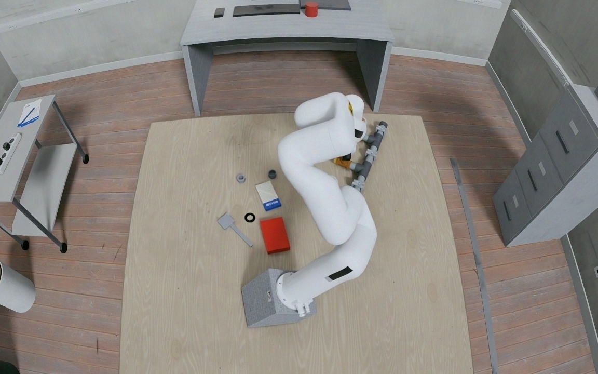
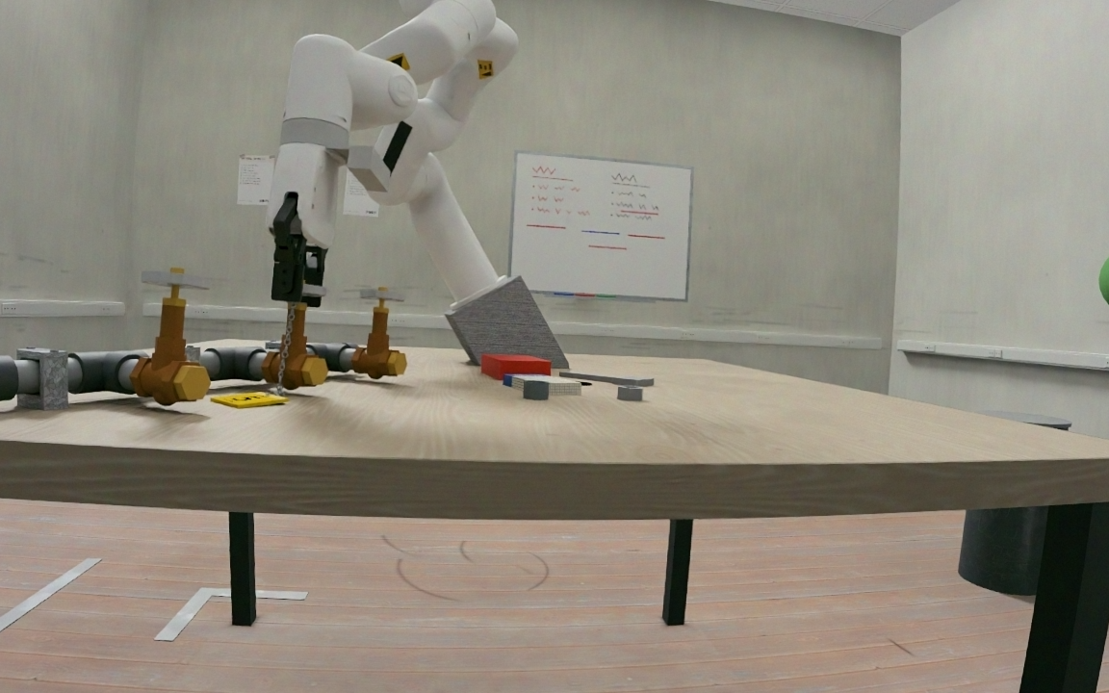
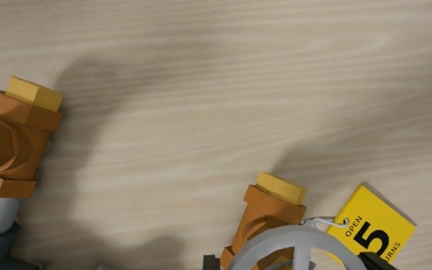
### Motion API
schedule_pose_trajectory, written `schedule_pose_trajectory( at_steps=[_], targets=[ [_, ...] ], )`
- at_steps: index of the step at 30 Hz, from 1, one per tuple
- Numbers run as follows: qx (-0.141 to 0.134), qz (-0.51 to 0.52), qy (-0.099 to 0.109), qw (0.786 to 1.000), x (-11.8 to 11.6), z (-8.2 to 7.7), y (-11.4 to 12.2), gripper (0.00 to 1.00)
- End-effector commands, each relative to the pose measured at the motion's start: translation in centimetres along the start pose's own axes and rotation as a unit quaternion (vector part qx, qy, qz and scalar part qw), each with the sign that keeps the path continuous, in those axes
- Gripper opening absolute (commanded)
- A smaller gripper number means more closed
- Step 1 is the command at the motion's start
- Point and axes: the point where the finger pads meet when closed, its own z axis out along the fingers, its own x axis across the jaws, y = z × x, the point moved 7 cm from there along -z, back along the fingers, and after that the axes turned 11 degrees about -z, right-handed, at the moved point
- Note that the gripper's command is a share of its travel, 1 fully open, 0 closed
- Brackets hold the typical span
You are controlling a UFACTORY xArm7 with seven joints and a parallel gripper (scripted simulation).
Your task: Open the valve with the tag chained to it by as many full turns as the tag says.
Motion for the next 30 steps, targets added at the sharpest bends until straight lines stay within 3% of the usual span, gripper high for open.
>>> schedule_pose_trajectory(
  at_steps=[1,30],
  targets=[
    [0.001,-0.003,0.003,1.0,0.19,-0.21,-0.08,1.0],
    [0.001,0.013,0.003,1.0,0.19,-0.21,-0.08,1.0]
  ],
)
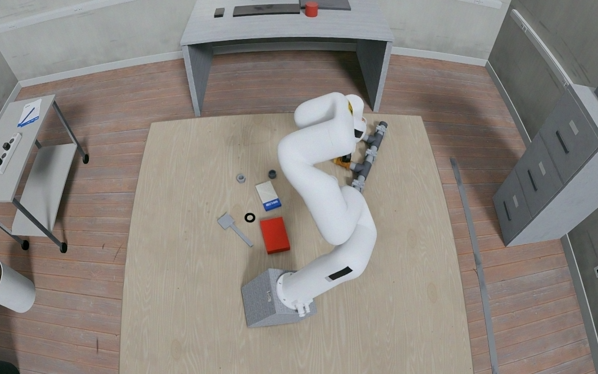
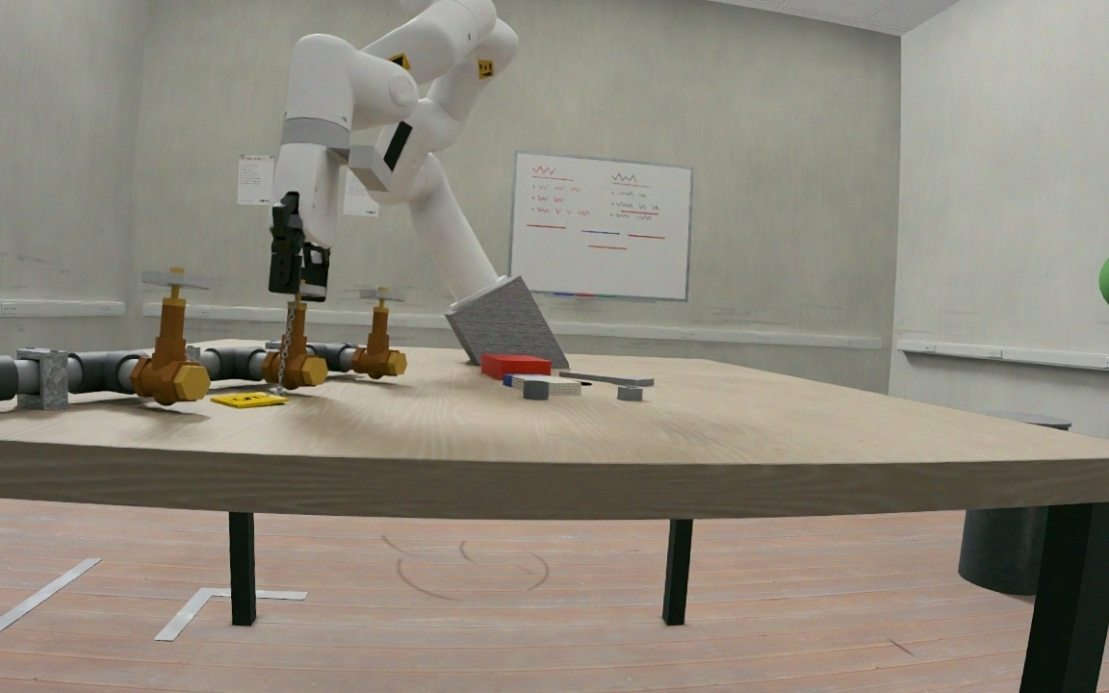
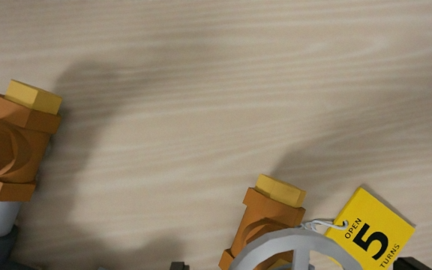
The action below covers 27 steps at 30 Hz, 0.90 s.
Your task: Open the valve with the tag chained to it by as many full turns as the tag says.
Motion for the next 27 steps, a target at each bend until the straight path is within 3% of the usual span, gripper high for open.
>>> schedule_pose_trajectory(
  at_steps=[1,7,13,19,21,22,27],
  targets=[
    [0.0,0.018,0.002,1.0,0.15,-0.18,0.04,1.0],
    [0.0,0.065,0.002,0.998,0.15,-0.18,0.04,1.0],
    [0.0,0.193,0.002,0.981,0.15,-0.18,0.04,1.0],
    [0.002,0.348,0.003,0.938,0.13,-0.18,0.05,1.0],
    [0.002,0.348,0.003,0.938,0.13,-0.18,0.05,1.0],
    [0.001,0.414,0.002,0.91,0.15,-0.18,0.04,1.0],
    [0.005,0.512,0.006,0.859,0.07,-0.18,0.07,1.0]
  ],
)
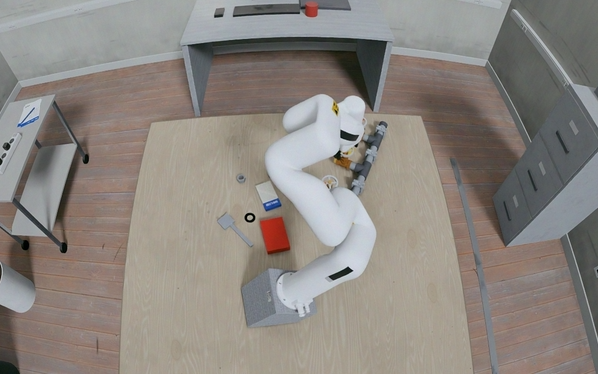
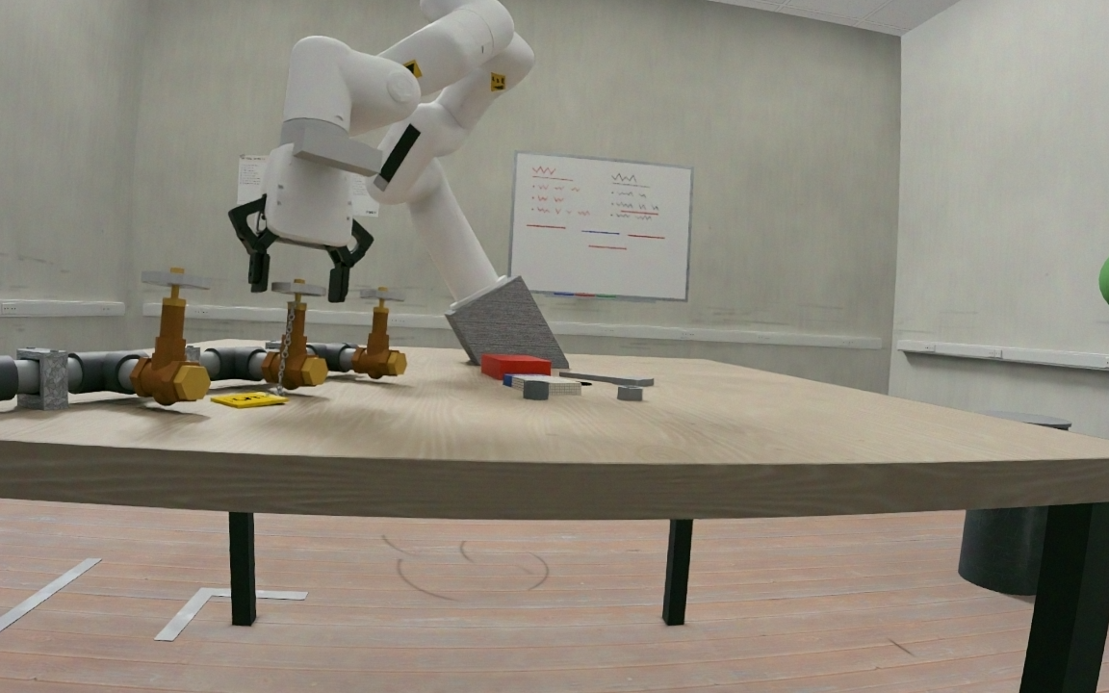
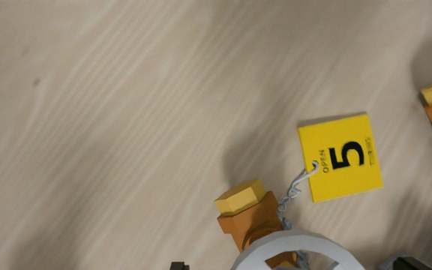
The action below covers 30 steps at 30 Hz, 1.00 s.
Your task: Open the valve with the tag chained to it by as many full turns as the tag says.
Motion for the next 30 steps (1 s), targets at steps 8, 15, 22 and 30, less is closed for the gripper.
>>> schedule_pose_trajectory(
  at_steps=[8,15,22,30],
  targets=[
    [0.0,0.307,0.004,0.952,0.1,-0.17,-0.07,1.0],
    [0.005,0.452,0.005,0.892,0.06,-0.17,-0.02,1.0],
    [0.01,0.598,0.005,0.801,0.02,-0.17,0.02,1.0],
    [0.011,0.737,0.004,0.675,0.01,-0.17,0.0,1.0]
  ],
)
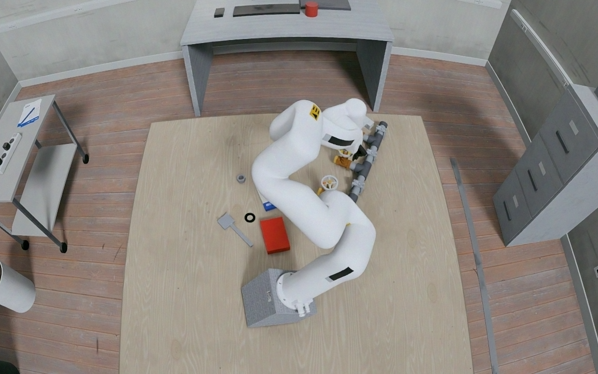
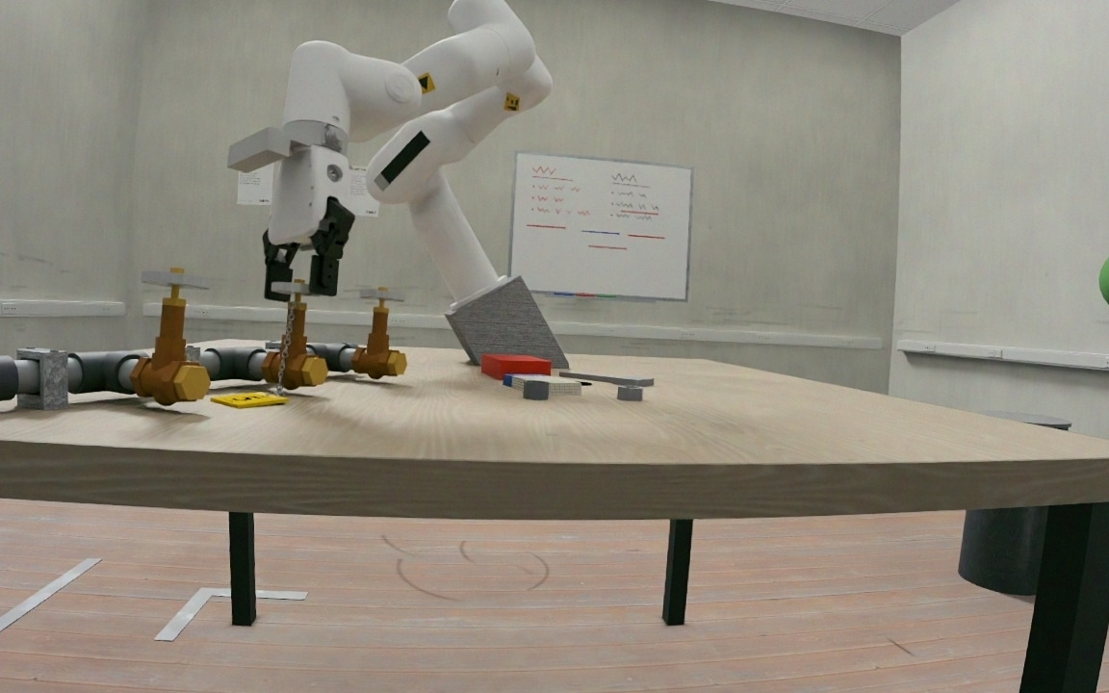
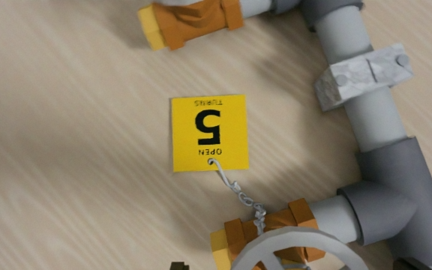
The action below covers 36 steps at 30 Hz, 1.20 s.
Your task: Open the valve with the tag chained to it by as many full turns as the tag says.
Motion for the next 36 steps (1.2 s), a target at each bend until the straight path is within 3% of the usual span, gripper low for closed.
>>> schedule_pose_trajectory(
  at_steps=[1,10,17,18,36],
  targets=[
    [-0.002,0.138,0.014,0.99,-0.24,-0.21,-0.25,1.0],
    [-0.008,0.34,0.033,0.94,-0.45,-0.19,-0.46,1.0],
    [-0.008,0.34,0.033,0.94,-0.45,-0.19,-0.46,1.0],
    [-0.008,0.34,0.033,0.94,-0.45,-0.19,-0.46,0.0],
    [-0.008,0.34,0.033,0.94,-0.45,-0.19,-0.46,0.0]
  ],
)
